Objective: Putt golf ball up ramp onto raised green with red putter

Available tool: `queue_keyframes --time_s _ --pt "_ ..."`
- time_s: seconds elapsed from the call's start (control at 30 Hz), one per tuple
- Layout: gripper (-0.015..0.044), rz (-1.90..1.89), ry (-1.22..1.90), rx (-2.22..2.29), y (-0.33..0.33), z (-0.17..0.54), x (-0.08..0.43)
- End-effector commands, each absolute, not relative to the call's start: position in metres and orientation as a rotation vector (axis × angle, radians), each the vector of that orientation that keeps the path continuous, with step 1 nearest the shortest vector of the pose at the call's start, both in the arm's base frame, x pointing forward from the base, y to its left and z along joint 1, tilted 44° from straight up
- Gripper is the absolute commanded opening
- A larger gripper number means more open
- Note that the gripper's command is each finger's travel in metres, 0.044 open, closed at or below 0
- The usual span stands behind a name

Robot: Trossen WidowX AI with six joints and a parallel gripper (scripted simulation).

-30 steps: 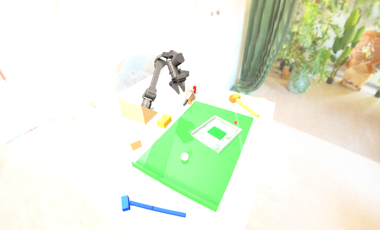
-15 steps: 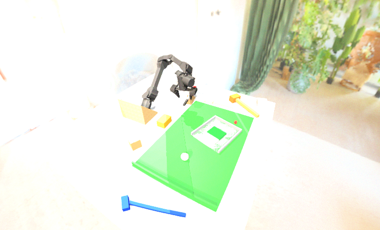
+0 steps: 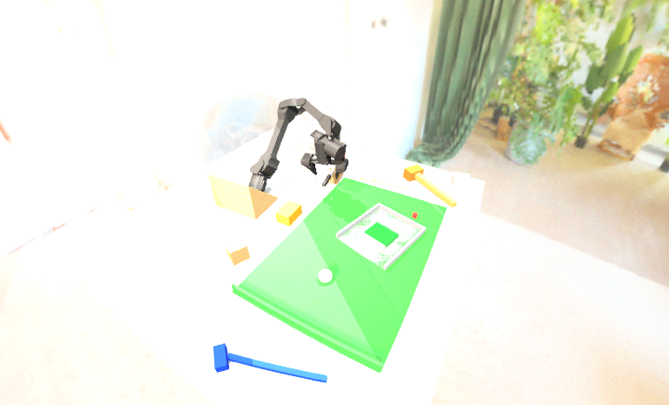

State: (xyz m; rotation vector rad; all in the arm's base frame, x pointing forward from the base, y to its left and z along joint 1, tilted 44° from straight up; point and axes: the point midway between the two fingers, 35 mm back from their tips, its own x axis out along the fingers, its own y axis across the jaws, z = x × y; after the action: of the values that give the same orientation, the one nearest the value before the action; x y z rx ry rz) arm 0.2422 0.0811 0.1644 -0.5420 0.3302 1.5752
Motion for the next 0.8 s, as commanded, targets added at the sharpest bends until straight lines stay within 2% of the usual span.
queue_keyframes --time_s 0.0,0.77 --pt "0.044 1.576 0.327 -0.534 0.088 0.16 0.241" --pt "0.044 1.575 0.326 -0.534 0.114 0.133 0.242"
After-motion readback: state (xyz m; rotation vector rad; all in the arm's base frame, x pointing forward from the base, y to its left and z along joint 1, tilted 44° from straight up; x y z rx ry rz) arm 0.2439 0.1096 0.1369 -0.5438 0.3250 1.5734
